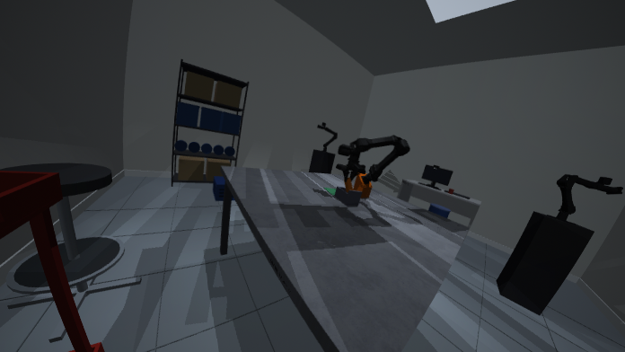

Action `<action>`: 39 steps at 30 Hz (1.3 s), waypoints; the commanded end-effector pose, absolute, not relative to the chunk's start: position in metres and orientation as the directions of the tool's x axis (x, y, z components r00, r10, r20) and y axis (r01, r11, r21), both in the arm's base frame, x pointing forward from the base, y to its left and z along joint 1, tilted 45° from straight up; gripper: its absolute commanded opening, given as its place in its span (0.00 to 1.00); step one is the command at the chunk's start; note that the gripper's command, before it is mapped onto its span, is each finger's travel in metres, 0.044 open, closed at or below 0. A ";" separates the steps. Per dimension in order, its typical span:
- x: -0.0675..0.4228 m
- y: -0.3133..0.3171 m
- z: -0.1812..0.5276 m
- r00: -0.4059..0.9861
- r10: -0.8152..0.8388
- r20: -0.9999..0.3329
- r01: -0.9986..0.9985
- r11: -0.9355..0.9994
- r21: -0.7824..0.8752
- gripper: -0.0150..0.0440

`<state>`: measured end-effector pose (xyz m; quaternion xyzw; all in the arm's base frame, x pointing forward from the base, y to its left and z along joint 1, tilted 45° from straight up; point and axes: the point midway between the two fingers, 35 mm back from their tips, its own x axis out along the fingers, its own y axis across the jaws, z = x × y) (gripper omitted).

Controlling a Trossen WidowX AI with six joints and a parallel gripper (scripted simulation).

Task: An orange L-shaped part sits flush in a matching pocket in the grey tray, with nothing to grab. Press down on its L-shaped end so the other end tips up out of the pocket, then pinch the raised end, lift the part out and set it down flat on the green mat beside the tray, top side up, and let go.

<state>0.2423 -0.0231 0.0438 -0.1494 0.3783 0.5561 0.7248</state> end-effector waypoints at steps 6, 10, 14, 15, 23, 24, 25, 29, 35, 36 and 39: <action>0.242 -0.033 0.055 0.100 0.694 -0.713 -0.921 0.336 0.199 0.25; 0.242 -0.037 0.059 0.099 0.694 -0.713 -0.921 0.336 0.199 0.25; 0.241 -0.042 0.064 0.099 0.694 -0.713 -0.921 0.336 0.199 0.25; 0.241 -0.043 0.065 0.099 0.694 -0.713 -0.921 0.336 0.199 0.25; 0.240 -0.048 0.071 0.099 0.694 -0.713 -0.921 0.336 0.199 0.25; 0.240 -0.048 0.071 0.099 0.694 -0.713 -0.921 0.336 0.199 0.25; 0.240 -0.049 0.071 0.099 0.694 -0.713 -0.921 0.336 0.199 0.25; 0.239 -0.051 0.072 0.099 0.694 -0.713 -0.921 0.336 0.199 0.25; 0.229 -0.064 0.056 0.099 0.693 -0.714 -0.920 0.337 0.199 0.25; 0.227 -0.067 0.053 0.099 0.693 -0.714 -0.920 0.337 0.199 0.25; 0.221 -0.076 0.043 0.099 0.692 -0.715 -0.920 0.337 0.199 0.25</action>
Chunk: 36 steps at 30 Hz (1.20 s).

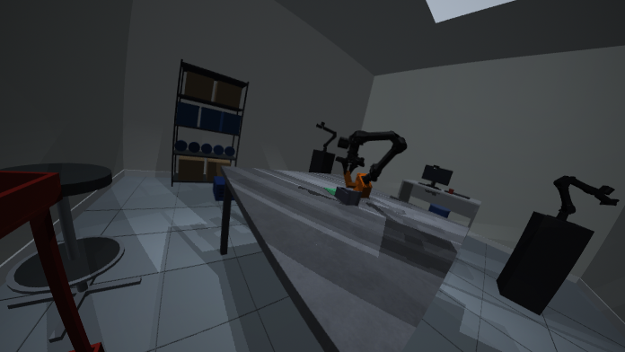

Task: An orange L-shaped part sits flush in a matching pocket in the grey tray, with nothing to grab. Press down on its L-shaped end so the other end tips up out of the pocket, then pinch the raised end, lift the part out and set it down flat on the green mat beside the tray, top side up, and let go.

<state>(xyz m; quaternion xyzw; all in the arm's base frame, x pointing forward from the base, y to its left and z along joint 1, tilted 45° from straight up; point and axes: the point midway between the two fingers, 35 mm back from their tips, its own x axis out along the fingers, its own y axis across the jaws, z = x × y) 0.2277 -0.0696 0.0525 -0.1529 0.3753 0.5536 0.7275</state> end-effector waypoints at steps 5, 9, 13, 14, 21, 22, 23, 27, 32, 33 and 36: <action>0.210 -0.091 0.027 0.098 0.692 -0.716 -0.920 0.337 0.199 0.25; 0.202 -0.103 0.014 0.098 0.691 -0.716 -0.920 0.337 0.199 0.25; 0.192 -0.115 0.001 0.098 0.690 -0.717 -0.920 0.337 0.199 0.25; 0.190 -0.118 -0.002 0.098 0.690 -0.717 -0.920 0.337 0.199 0.25; 0.173 -0.138 -0.024 0.098 0.688 -0.719 -0.920 0.338 0.198 0.25; 0.170 -0.141 -0.027 0.098 0.688 -0.719 -0.920 0.338 0.198 0.25; 0.168 -0.144 -0.030 0.097 0.688 -0.719 -0.920 0.338 0.198 0.25; 0.162 -0.151 -0.037 0.097 0.688 -0.719 -0.920 0.338 0.198 0.25; 0.162 -0.149 -0.039 0.097 0.688 -0.719 -0.920 0.338 0.198 0.25; 0.162 -0.149 -0.040 0.097 0.688 -0.719 -0.920 0.338 0.198 0.25; 0.163 -0.145 -0.044 0.097 0.688 -0.719 -0.920 0.338 0.198 0.25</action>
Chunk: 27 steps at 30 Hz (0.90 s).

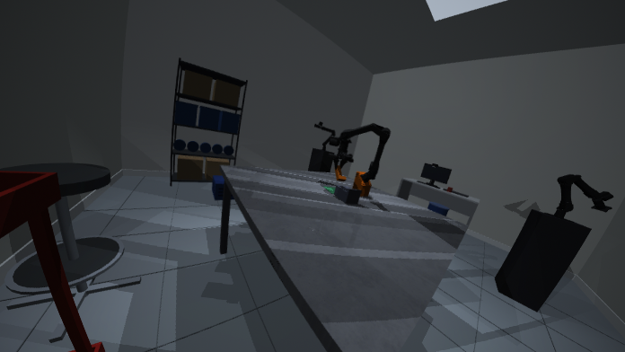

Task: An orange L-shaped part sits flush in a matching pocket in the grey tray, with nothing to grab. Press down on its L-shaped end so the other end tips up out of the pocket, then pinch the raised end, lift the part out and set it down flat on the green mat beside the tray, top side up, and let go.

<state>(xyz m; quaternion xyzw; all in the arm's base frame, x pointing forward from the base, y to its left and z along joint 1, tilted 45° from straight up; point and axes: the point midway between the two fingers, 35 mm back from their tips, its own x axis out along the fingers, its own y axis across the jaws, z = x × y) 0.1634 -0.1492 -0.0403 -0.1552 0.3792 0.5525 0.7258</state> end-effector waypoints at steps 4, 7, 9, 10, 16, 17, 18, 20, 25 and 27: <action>0.164 -0.141 -0.048 0.098 0.688 -0.719 -0.920 0.338 0.198 0.25; 0.164 -0.138 -0.051 0.098 0.688 -0.719 -0.920 0.338 0.198 0.25; 0.164 -0.136 -0.054 0.098 0.688 -0.719 -0.920 0.338 0.198 0.25; 0.165 -0.135 -0.055 0.098 0.688 -0.719 -0.920 0.338 0.198 0.25; 0.165 -0.128 -0.062 0.098 0.688 -0.719 -0.920 0.338 0.198 0.25; 0.166 -0.127 -0.063 0.098 0.688 -0.719 -0.920 0.338 0.198 0.25; 0.166 -0.126 -0.064 0.098 0.688 -0.719 -0.920 0.338 0.198 0.25; 0.166 -0.124 -0.066 0.098 0.688 -0.719 -0.920 0.338 0.198 0.25; 0.167 -0.118 -0.072 0.098 0.688 -0.719 -0.920 0.338 0.198 0.25; 0.167 -0.116 -0.074 0.098 0.689 -0.719 -0.920 0.338 0.198 0.25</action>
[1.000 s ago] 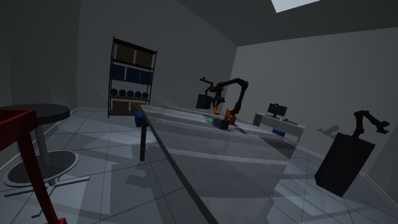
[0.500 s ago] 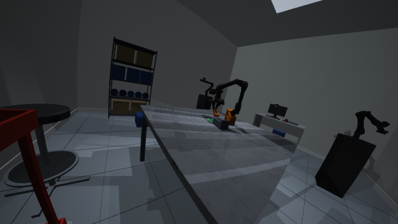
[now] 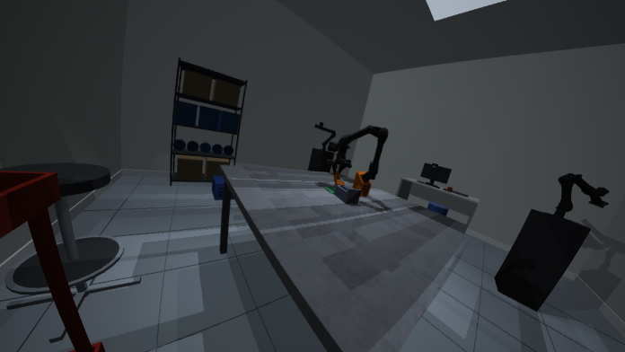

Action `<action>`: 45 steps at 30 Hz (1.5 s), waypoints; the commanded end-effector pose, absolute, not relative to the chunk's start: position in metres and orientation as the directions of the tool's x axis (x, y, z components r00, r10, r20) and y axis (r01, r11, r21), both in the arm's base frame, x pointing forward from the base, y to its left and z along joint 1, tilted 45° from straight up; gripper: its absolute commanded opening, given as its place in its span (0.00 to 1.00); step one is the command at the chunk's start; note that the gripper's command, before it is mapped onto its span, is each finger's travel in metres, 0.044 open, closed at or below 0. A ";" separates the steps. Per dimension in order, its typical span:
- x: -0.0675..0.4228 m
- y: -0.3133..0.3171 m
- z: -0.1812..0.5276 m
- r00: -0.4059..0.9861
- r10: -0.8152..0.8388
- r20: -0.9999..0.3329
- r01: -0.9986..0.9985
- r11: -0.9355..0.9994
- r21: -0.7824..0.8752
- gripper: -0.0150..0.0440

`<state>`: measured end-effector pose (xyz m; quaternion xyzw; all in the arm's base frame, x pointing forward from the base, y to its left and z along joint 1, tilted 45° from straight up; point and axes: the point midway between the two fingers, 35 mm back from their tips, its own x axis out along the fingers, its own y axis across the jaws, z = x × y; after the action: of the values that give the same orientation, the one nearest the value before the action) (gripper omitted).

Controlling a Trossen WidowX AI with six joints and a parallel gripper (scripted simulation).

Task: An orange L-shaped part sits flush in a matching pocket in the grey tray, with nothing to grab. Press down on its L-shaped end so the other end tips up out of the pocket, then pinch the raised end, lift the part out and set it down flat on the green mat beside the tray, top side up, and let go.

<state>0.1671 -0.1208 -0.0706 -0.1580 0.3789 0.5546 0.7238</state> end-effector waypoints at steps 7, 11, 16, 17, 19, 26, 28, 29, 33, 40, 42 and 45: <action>0.168 -0.109 -0.082 0.098 0.689 -0.718 -0.920 0.337 0.198 0.25; 0.169 -0.104 -0.086 0.098 0.689 -0.718 -0.920 0.337 0.198 0.25; 0.170 -0.099 -0.092 0.099 0.689 -0.718 -0.920 0.337 0.197 0.25; 0.170 -0.097 -0.093 0.099 0.689 -0.718 -0.920 0.337 0.197 0.25; 0.170 -0.095 -0.095 0.099 0.689 -0.718 -0.920 0.337 0.197 0.25; 0.170 -0.095 -0.096 0.099 0.689 -0.718 -0.920 0.337 0.197 0.25; 0.170 -0.095 -0.096 0.099 0.689 -0.718 -0.920 0.337 0.197 0.25; 0.170 -0.095 -0.096 0.099 0.689 -0.718 -0.920 0.337 0.197 0.25; 0.170 -0.094 -0.096 0.099 0.689 -0.718 -0.920 0.337 0.197 0.25; 0.170 -0.095 -0.096 0.095 0.688 -0.720 -0.923 0.332 0.196 0.52; 0.170 -0.095 -0.096 0.095 0.688 -0.720 -0.923 0.332 0.196 0.61; 0.170 -0.101 -0.091 0.095 0.687 -0.720 -0.922 0.333 0.196 0.74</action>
<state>0.1693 -0.0955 -0.0944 -0.1525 0.3784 0.5567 0.7236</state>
